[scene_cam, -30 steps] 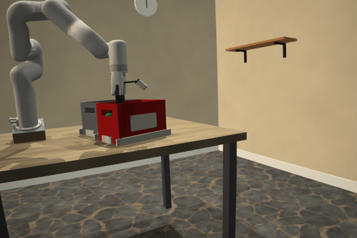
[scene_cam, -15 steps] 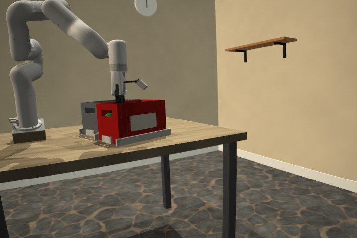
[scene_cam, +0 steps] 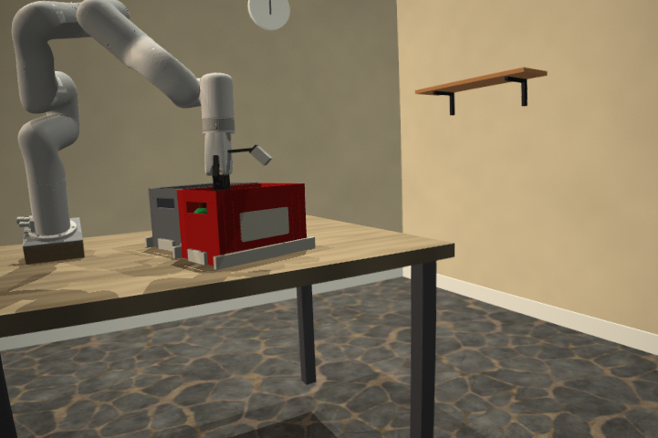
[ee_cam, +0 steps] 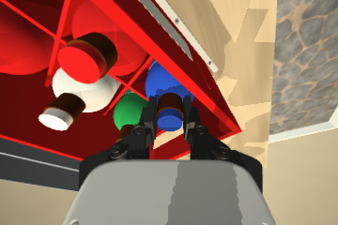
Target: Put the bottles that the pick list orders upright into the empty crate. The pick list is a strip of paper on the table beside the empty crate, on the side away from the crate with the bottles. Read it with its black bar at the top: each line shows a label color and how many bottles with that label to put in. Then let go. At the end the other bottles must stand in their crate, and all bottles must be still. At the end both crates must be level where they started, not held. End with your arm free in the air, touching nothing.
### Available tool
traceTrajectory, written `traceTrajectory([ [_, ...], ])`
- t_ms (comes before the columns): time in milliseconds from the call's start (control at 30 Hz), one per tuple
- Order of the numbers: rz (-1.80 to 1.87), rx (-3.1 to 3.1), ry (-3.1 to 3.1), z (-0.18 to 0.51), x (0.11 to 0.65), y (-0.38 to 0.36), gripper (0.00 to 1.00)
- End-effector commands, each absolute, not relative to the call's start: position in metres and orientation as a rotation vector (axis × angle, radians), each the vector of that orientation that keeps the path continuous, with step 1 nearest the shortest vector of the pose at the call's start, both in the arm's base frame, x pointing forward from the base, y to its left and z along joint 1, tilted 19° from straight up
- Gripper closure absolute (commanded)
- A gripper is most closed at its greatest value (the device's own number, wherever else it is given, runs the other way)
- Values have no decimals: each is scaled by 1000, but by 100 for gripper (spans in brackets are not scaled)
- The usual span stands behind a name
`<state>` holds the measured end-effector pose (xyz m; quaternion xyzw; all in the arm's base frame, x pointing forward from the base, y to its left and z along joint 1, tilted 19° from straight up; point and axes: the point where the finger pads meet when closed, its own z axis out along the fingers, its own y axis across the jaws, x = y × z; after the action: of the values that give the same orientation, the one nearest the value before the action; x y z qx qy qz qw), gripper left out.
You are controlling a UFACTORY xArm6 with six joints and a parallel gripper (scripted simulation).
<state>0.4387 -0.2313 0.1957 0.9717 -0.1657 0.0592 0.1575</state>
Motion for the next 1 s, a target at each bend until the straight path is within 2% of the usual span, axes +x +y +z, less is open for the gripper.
traceTrajectory([
  [0,176,2779,-474,198,440,-231,100],
  [967,177,2779,-474,225,438,-222,100],
])
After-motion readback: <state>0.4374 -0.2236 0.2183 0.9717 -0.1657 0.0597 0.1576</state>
